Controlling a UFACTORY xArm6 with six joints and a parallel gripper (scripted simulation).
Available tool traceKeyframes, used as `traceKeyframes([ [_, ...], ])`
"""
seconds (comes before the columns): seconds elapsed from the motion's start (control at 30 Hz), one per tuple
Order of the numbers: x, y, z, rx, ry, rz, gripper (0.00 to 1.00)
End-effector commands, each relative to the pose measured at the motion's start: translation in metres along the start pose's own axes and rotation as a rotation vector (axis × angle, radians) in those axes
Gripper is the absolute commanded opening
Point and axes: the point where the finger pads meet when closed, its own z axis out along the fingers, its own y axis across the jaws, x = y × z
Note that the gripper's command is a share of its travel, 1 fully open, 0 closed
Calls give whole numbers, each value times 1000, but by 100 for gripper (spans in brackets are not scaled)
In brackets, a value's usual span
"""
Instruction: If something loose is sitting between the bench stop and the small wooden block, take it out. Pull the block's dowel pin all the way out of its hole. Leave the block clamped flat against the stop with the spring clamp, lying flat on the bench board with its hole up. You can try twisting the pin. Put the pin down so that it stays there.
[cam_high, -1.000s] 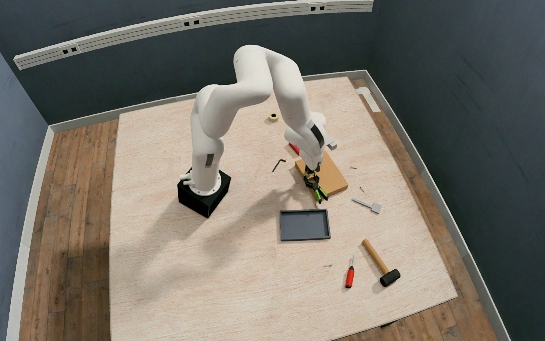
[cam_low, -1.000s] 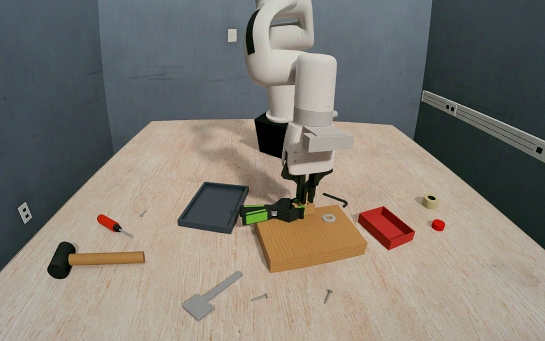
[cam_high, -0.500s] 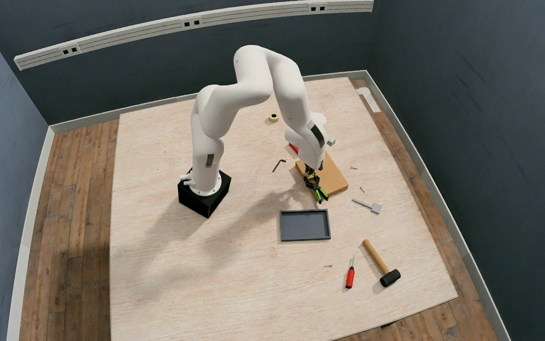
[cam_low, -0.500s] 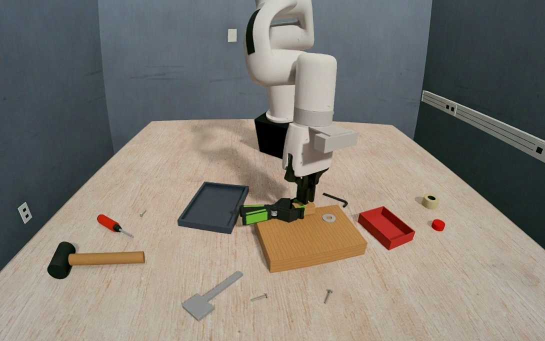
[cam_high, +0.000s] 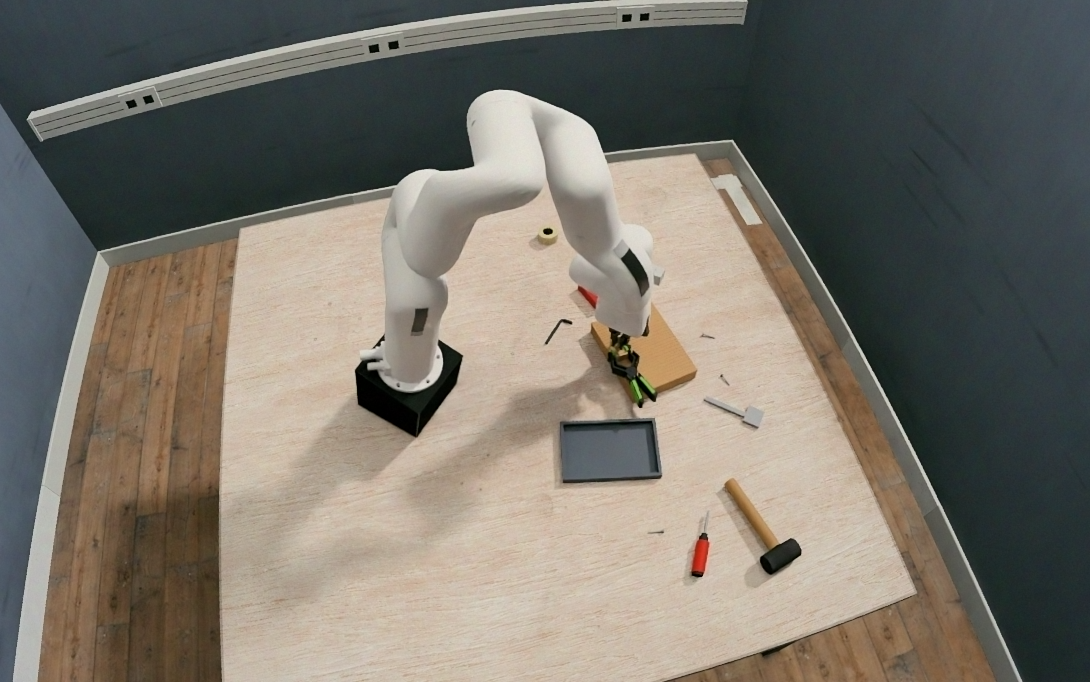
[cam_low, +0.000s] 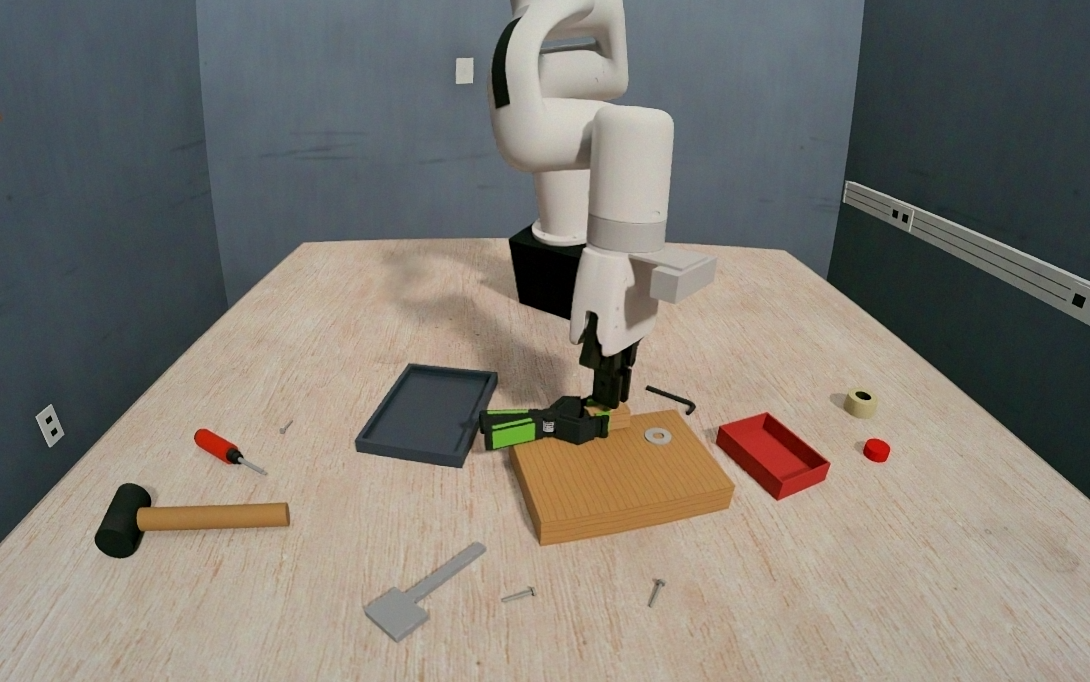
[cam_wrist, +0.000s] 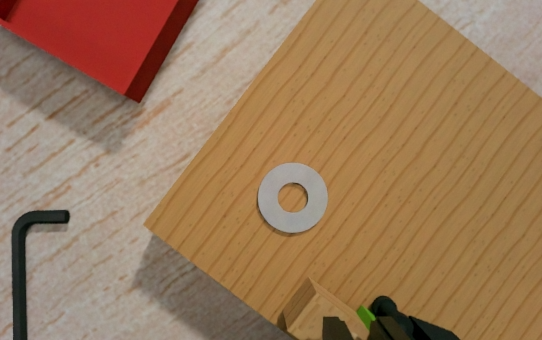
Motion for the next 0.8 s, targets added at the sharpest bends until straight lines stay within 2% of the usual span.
traceKeyframes([
  [0.0,1,1,-1,12,3,13,0],
  [0.77,1,1,-2,12,1,459,0],
])
